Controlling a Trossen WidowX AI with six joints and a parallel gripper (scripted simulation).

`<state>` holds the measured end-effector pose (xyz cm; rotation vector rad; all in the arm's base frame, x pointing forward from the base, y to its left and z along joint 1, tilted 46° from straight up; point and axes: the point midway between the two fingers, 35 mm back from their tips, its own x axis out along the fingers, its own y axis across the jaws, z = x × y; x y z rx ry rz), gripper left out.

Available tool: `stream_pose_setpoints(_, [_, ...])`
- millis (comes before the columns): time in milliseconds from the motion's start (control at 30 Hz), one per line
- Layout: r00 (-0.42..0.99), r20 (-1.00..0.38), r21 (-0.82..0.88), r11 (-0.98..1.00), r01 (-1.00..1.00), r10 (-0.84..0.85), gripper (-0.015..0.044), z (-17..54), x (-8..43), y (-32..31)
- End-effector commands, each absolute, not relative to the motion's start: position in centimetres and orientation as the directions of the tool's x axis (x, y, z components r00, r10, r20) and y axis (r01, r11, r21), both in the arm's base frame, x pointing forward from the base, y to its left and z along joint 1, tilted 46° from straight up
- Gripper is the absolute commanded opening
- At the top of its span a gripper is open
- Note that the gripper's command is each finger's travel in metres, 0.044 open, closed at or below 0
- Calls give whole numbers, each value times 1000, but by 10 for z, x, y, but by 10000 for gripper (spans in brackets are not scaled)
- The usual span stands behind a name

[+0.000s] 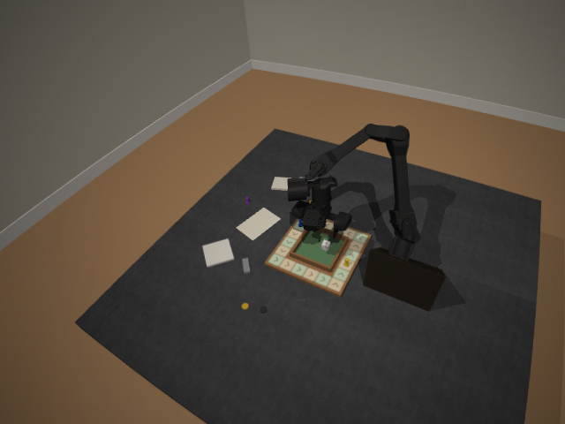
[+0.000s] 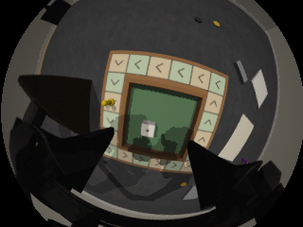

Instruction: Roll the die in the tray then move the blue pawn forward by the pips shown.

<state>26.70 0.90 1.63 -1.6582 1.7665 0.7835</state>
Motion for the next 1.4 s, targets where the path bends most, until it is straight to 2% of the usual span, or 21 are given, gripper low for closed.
stream_pose_setpoints(0, [-55,-762,24,57,-998,-646,440,17,267,8])
stream_pose_setpoints(67, [-52,-760,-31,115,-993,-647,388,19,273,6])
stream_pose_setpoints(133, [-42,-757,-182,271,-945,-652,335,23,289,0])
stream_pose_setpoints(300, [-21,-740,-534,606,-589,-672,204,35,331,-23])
stream_pose_setpoints(433, [-10,-720,-686,714,-142,-694,200,45,361,-46])
stream_pose_setpoints(500, [-7,-708,-703,704,101,-706,200,51,375,-59])
stream_pose_setpoints(567, [-6,-700,-691,675,259,-714,200,55,383,-68])
stream_pose_setpoints(1367, [-6,-698,-689,670,278,-716,200,43,383,-81])
